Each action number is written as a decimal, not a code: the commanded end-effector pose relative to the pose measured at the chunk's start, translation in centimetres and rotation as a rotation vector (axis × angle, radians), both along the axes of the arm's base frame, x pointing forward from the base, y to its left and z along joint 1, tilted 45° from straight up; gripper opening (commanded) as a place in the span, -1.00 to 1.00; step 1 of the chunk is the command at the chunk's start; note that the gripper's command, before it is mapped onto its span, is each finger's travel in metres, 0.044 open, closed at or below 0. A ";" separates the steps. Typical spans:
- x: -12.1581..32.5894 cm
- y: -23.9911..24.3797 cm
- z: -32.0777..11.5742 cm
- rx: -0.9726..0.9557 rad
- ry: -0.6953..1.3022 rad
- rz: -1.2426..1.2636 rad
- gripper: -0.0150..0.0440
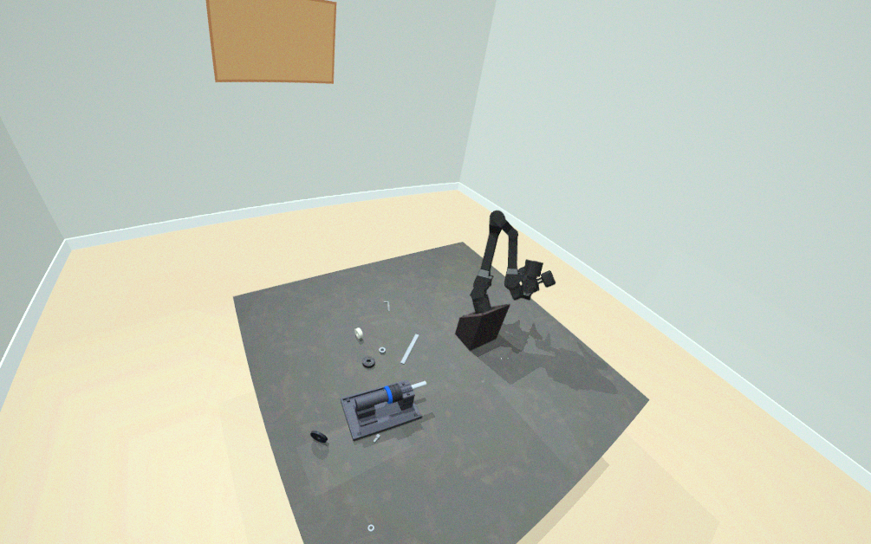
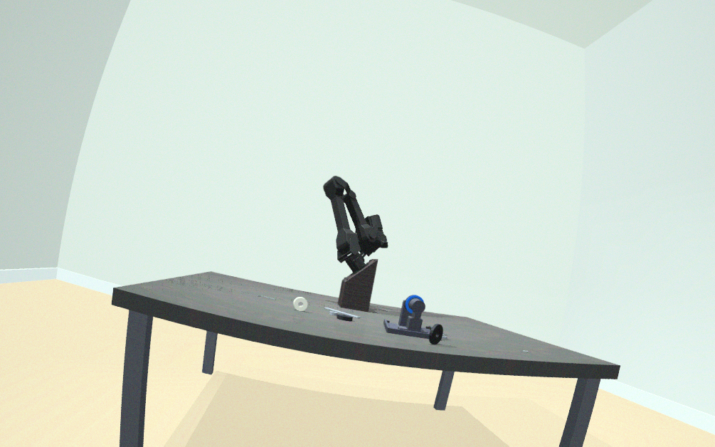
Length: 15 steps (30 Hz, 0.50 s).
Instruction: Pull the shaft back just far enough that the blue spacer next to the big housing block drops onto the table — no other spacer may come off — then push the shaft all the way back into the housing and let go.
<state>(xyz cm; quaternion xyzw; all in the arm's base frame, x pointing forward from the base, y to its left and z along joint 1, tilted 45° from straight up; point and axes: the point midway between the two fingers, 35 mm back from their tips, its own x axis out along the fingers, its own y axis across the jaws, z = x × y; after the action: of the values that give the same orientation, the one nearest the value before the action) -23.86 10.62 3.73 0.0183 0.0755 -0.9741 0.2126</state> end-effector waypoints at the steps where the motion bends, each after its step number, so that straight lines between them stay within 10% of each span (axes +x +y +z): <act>1: 0.0 0.2 -0.1 -0.002 -0.005 -0.012 0.95; 15: 8.5 17.3 -7.0 -0.217 -0.346 -0.926 1.00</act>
<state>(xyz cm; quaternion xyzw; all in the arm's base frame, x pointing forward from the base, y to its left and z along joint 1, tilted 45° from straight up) -18.15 25.19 -2.04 0.1657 -0.0434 -0.9737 -0.1502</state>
